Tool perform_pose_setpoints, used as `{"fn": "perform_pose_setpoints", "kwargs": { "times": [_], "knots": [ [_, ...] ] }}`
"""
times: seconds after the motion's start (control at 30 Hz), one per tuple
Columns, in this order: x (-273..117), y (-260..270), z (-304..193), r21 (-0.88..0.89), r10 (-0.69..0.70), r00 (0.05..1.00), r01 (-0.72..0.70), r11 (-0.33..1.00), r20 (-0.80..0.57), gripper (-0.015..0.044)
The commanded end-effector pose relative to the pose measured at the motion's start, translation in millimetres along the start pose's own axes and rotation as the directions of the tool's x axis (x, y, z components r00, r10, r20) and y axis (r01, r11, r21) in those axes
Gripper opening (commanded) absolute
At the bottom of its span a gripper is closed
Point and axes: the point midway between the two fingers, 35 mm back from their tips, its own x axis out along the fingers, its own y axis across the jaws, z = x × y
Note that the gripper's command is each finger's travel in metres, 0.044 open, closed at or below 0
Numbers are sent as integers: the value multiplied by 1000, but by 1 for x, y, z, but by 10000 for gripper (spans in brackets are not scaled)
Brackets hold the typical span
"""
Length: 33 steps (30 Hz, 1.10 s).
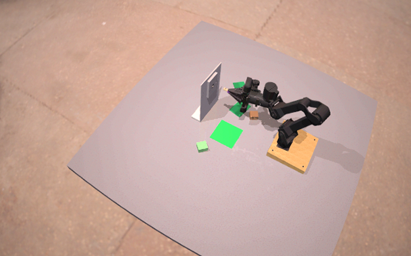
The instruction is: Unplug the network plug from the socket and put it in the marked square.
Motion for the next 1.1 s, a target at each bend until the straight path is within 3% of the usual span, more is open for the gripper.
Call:
{"fn": "perform_pose_setpoints", "kwargs": {
  "times": [0.0,0.9,1.07],
  "knots": [
    [0,10,0,-5,8,1000,-8,1000,-2,0],
    [-17,49,-11,-4,6,1000,-6,1000,-5,0],
    [-10,38,-15,29,-59,998,59,998,-8,0]
  ]
}}
